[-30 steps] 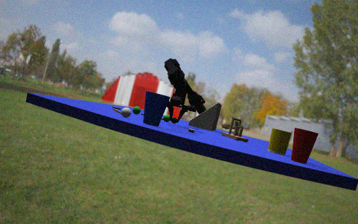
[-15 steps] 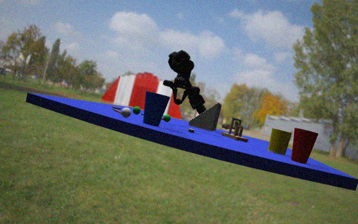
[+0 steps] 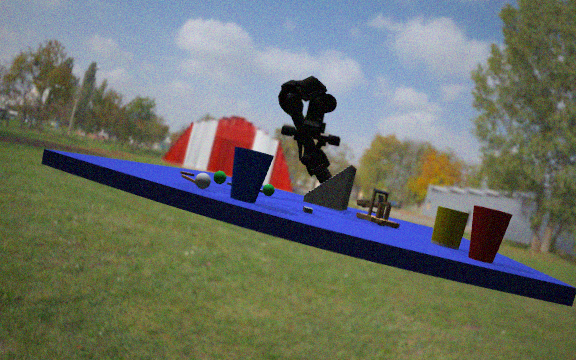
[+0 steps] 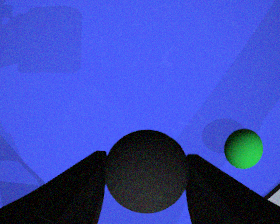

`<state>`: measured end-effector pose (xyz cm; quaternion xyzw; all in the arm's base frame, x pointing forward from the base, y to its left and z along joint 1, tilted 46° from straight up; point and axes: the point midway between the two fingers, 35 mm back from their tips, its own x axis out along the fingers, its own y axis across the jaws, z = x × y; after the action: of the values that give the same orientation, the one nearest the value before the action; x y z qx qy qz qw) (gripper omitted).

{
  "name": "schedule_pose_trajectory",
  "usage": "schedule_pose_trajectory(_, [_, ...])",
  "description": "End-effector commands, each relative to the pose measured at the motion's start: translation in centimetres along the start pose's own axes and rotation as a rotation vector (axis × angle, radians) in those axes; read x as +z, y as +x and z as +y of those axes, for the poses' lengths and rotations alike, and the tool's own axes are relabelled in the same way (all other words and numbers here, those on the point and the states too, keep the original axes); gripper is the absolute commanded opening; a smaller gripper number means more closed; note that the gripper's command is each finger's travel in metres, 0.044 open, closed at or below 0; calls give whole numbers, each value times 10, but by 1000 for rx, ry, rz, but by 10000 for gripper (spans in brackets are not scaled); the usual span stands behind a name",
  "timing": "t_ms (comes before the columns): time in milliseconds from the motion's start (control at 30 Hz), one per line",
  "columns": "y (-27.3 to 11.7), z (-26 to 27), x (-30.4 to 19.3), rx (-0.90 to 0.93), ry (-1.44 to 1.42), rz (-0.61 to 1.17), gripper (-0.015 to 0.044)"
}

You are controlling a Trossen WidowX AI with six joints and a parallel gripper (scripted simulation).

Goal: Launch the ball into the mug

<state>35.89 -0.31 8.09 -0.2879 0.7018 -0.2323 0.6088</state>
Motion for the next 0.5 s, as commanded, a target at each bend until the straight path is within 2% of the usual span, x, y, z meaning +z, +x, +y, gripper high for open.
schedule_pose_trajectory(0, [2, 41, -6, 14, -86, 34, 0])
schedule_pose_trajectory(467, [18, 152, -43, -5, -307, 166, 0])
